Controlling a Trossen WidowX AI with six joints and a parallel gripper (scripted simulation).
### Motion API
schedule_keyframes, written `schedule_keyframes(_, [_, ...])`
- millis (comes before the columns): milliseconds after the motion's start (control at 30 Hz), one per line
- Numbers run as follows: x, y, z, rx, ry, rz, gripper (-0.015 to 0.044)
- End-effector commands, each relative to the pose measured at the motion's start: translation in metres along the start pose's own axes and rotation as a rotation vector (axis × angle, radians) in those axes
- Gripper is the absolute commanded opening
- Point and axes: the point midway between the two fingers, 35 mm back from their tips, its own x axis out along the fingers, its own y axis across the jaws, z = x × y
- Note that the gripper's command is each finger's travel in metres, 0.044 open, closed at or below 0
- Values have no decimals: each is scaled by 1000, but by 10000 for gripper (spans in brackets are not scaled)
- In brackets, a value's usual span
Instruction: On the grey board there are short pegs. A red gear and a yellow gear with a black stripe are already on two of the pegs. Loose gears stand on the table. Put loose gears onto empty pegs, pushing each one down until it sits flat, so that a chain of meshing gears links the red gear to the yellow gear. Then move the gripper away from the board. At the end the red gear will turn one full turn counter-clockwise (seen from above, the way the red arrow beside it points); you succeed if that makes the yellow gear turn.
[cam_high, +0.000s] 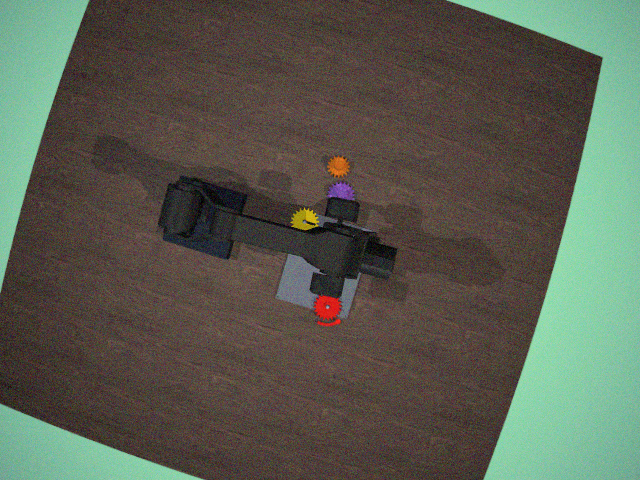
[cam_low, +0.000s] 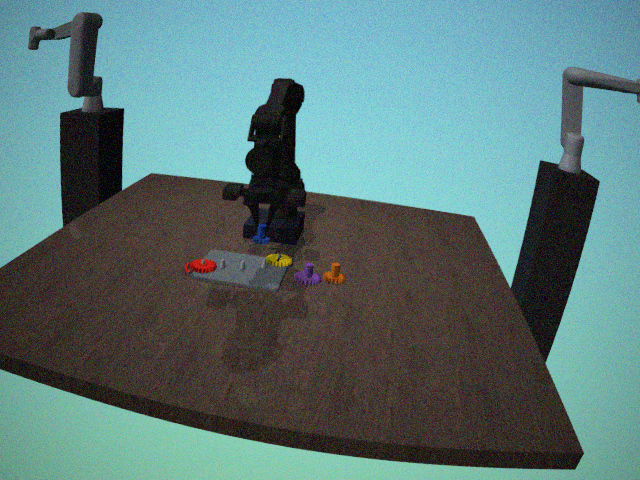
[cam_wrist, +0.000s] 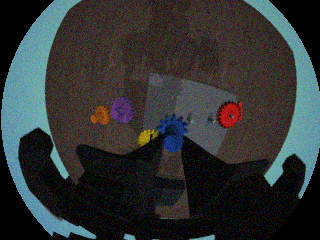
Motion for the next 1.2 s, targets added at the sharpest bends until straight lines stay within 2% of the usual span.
schedule_keyframes(0, [6,-10,2,-5,7,-1,0])
schedule_keyframes(1167, [28,-90,0,-14,6,-11,0])
